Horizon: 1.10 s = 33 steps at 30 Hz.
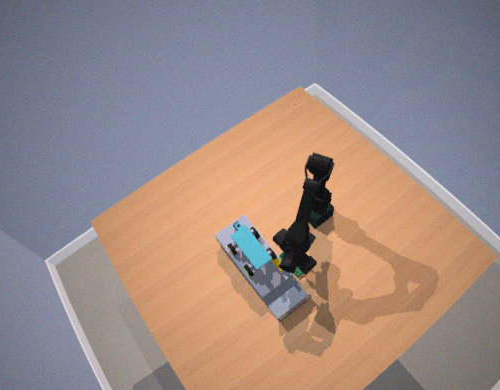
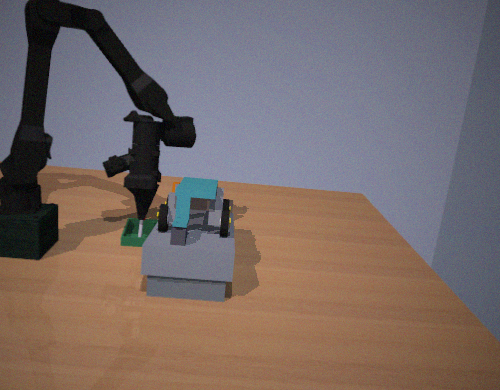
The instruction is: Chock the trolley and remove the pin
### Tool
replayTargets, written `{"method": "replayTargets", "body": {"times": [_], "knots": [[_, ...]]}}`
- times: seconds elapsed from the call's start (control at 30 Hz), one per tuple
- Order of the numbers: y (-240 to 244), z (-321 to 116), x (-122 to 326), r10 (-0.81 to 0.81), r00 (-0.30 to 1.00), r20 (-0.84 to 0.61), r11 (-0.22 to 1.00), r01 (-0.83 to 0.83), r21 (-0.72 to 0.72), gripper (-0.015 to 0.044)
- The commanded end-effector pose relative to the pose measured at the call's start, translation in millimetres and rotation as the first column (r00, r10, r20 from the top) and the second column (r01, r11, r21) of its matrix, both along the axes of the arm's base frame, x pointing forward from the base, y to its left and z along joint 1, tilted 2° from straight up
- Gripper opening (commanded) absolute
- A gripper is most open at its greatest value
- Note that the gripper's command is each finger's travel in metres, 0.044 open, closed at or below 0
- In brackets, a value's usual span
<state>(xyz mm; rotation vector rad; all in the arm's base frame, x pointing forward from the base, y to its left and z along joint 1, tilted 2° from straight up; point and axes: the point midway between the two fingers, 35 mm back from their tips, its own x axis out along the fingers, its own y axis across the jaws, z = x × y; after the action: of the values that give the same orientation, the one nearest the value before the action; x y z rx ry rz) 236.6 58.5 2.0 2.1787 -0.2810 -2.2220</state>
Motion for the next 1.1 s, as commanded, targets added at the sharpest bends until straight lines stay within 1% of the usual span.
{"method": "replayTargets", "body": {"times": [0.0, 1.07], "knots": [[3, -2, 0, -0.006, 1.0, -0.003, 1.0, 0.006, 0.002, 0.019], [16, -11, 2, -0.006, 1.0, -0.003, 1.0, 0.006, 0.003, 0.019]]}}
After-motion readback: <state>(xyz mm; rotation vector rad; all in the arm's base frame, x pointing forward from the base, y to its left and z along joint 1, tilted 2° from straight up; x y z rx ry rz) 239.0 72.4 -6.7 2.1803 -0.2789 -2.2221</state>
